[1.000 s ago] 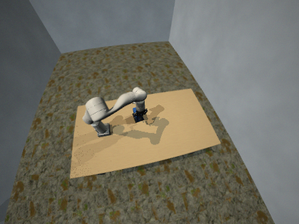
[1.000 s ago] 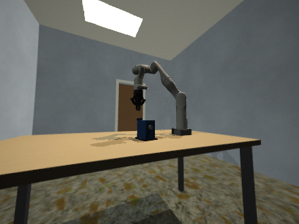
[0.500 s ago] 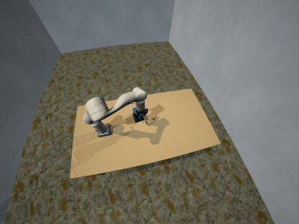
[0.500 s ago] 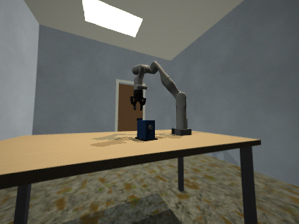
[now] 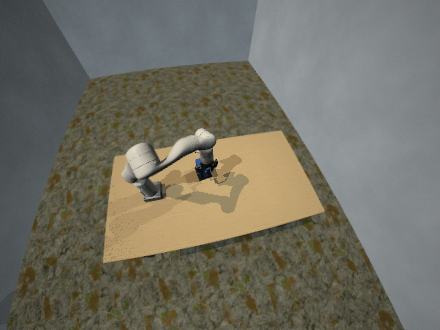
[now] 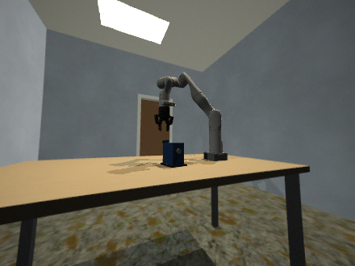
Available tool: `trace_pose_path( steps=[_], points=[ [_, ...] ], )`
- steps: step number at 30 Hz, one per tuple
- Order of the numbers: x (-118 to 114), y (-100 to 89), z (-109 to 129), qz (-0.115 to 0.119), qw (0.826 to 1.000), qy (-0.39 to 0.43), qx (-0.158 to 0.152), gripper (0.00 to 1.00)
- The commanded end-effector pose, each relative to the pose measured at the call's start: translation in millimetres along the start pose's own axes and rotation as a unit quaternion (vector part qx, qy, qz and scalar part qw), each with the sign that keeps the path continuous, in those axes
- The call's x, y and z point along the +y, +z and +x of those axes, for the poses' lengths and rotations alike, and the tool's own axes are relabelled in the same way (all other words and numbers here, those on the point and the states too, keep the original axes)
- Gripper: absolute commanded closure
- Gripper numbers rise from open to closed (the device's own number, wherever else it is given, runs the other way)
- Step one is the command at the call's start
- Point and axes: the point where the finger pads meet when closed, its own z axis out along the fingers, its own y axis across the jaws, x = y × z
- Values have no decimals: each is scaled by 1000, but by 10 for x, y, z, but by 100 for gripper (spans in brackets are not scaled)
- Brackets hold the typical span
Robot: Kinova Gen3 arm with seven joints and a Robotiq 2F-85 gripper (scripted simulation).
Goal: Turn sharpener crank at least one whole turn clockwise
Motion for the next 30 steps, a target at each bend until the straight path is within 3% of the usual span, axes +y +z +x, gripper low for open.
trace_pose_path(
  steps=[1, 30],
  points=[
    [3, -6, 0, -1, 1000, 0, 0, 47],
    [4, 177, 1, -1, 1000, 0, 0, 47]
  ],
)
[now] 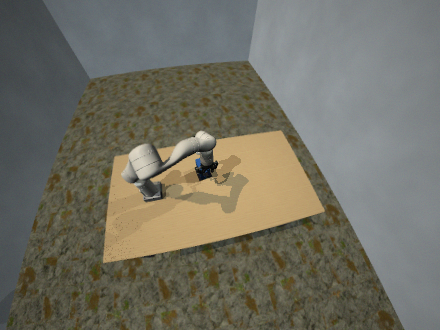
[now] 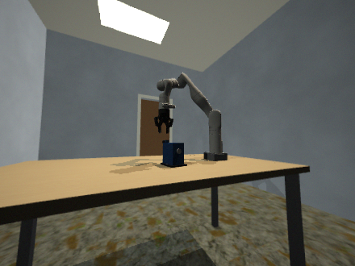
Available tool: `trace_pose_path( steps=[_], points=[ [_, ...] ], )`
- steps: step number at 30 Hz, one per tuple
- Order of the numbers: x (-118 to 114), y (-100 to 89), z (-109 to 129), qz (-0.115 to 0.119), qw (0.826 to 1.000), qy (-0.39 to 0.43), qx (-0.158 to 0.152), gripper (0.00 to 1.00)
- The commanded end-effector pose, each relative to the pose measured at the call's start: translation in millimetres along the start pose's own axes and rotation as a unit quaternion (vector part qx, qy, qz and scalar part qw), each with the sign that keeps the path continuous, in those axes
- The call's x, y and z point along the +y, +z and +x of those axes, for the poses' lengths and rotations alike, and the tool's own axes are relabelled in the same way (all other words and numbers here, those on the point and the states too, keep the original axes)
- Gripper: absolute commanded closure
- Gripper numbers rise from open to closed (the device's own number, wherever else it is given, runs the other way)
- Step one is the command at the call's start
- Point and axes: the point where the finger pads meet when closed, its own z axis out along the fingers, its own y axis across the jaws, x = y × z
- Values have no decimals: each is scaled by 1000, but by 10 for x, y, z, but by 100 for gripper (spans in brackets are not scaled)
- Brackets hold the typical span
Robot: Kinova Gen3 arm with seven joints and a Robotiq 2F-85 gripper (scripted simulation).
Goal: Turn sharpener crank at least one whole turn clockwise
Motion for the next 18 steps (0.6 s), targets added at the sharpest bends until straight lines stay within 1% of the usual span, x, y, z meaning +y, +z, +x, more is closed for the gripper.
trace_pose_path(
  steps=[1, 8, 10, 18],
  points=[
    [-7, 43, 14, 2, 1000, -1, 1, 47],
    [-7, 149, 15, 2, 1000, -1, 1, 47],
    [-7, 149, 15, 2, 1000, -1, 1, 47],
    [-8, 255, 16, 2, 1000, -1, 1, 47]
  ],
)
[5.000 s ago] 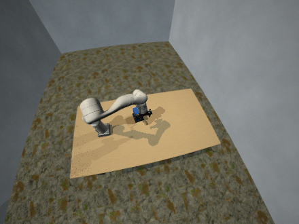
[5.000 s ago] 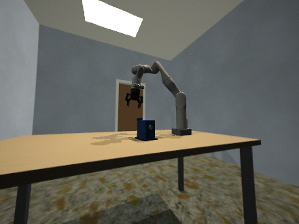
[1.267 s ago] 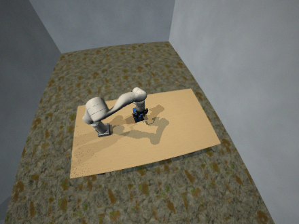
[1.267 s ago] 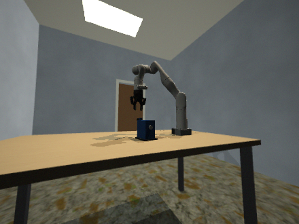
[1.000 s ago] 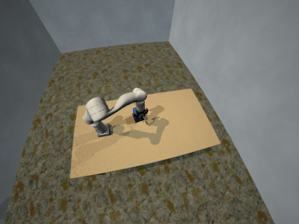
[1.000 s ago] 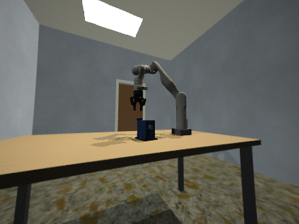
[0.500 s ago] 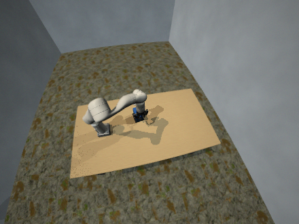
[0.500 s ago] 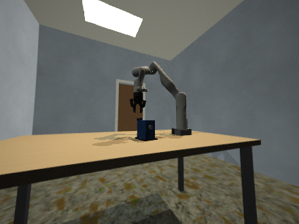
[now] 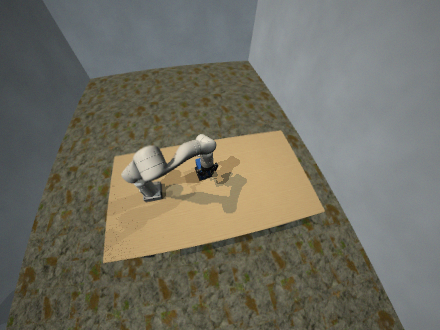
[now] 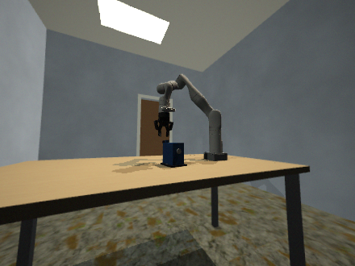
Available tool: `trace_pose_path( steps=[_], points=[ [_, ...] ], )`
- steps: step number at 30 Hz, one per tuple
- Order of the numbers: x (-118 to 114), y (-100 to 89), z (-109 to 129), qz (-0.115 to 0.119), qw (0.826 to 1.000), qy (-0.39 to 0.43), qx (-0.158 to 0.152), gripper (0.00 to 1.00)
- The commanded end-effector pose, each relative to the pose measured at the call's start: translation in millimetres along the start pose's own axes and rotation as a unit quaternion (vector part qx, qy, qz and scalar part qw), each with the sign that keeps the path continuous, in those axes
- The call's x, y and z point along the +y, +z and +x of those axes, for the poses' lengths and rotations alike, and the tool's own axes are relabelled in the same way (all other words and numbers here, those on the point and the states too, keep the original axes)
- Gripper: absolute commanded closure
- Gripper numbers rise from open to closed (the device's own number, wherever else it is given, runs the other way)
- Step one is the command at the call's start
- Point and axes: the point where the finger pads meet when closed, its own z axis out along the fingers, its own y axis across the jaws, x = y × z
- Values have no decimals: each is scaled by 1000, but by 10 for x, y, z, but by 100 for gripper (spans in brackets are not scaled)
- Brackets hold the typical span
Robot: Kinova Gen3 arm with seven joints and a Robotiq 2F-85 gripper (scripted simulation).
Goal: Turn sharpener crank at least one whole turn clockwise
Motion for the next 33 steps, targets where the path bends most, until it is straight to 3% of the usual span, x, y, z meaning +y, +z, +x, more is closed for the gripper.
trace_pose_path(
  steps=[1, 33],
  points=[
    [-6, 36, 16, 1, 1000, -2, 1, 47],
    [-6, 106, 16, 1, 1000, -2, 1, 47]
  ],
)
